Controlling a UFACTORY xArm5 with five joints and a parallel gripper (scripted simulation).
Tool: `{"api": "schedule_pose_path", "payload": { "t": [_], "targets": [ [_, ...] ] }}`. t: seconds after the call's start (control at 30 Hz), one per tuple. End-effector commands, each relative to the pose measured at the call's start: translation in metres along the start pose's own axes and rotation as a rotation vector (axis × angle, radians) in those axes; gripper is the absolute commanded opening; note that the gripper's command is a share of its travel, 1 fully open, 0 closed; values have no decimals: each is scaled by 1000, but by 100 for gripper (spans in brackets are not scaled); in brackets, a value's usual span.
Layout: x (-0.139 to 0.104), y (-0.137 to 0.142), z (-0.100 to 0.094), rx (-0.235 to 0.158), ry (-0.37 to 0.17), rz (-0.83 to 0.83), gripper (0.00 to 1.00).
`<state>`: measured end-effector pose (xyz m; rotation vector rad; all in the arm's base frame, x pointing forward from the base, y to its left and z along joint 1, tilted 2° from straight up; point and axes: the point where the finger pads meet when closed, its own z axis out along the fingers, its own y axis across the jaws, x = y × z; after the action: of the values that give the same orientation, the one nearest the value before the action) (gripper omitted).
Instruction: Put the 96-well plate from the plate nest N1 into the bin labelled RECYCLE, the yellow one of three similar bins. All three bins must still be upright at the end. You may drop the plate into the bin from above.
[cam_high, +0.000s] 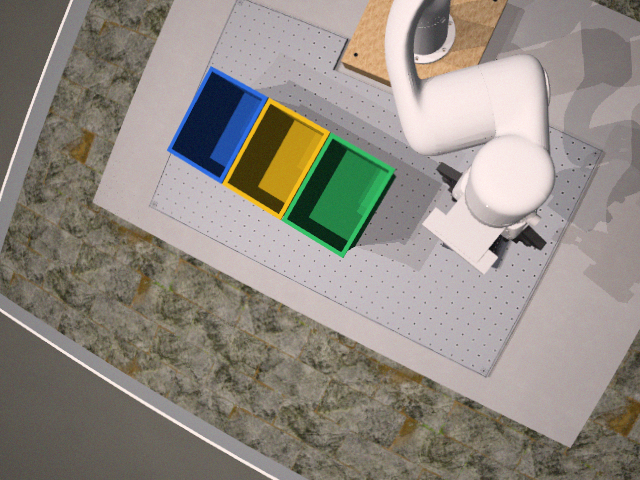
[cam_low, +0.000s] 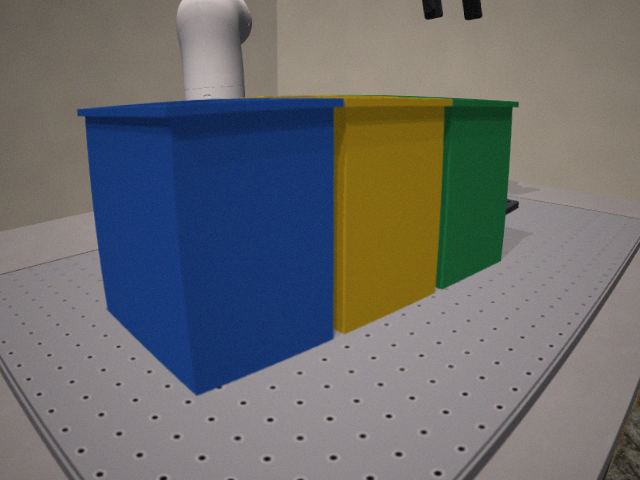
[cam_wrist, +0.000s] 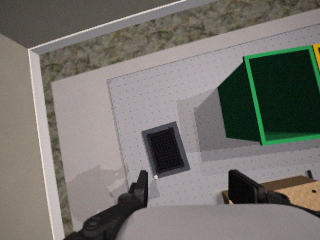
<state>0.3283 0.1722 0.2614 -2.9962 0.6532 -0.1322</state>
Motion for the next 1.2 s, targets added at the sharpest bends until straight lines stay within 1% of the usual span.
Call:
{"api": "schedule_pose_path", "payload": {
  "t": [0.0, 0.07, 0.17, 0.2, 0.27, 0.33, 0.37, 0.43, 0.5, 0.53, 0.6, 0.73, 0.77, 0.83, 0.9, 0.93, 1.0, 1.07, 1.1, 1.17],
  "targets": [
    [15, 7, 0, -11, -3, -52, 100],
    [23, 12, 0, -14, -3, -61, 100],
    [25, 13, 0, -15, -3, -61, 100],
    [29, 16, 1, -21, -8, -93, 100],
    [37, 22, 1, -25, -8, -102, 100],
    [39, 23, 1, -25, -8, -102, 100],
    [43, 26, 2, -31, -13, -134, 100],
    [51, 32, 2, -34, -14, -143, 100],
    [53, 34, 2, -35, -14, -143, 100],
    [57, 37, 2, -40, -20, -175, 100],
    [65, 44, 3, -43, -21, -184, 100],
    [67, 45, 3, -43, -21, -184, 100],
    [70, 49, 3, -48, -28, -216, 100],
    [78, 55, 4, -51, -30, -225, 100],
    [80, 57, 4, -51, -29, -225, 100],
    [83, 61, 4, -55, -37, -257, 100],
    [90, 68, 5, -57, -39, -266, 100],
    [92, 70, 5, -58, -39, -266, 100],
    [96, 74, 5, -61, -47, -298, 100],
    [102, 81, 6, -63, -49, -307, 100]
  ]
}}
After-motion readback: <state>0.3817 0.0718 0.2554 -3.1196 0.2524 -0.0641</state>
